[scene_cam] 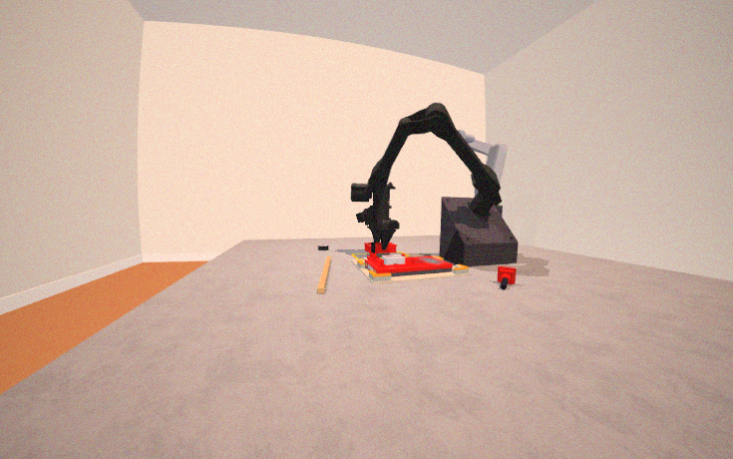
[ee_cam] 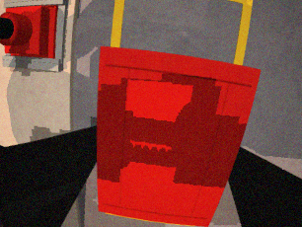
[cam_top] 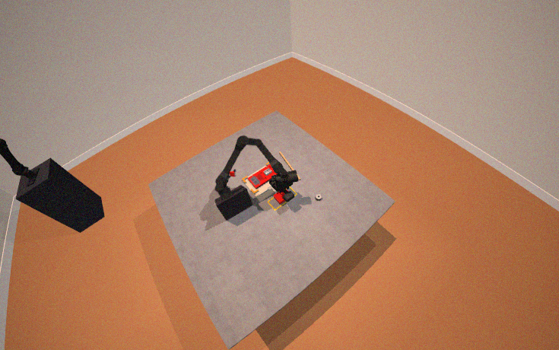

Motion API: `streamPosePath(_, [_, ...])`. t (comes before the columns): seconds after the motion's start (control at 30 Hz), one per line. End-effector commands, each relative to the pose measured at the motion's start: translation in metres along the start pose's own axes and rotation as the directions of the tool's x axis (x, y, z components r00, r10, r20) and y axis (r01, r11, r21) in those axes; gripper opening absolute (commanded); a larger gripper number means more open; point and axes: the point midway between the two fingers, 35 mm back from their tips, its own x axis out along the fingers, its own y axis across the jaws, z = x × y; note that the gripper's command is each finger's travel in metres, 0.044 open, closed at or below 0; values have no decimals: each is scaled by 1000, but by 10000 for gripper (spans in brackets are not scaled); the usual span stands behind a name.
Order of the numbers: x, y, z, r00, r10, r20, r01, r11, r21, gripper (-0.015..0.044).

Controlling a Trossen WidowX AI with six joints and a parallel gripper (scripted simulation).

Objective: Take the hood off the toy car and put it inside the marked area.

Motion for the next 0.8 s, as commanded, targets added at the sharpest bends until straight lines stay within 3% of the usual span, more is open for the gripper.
streamPosePath(0.0, [4,0,-2,1000,6,-2,-6,1000,8,0])
streamPosePath(0.77, [15,0,-2,1000,7,-2,-7,1000,8,0])
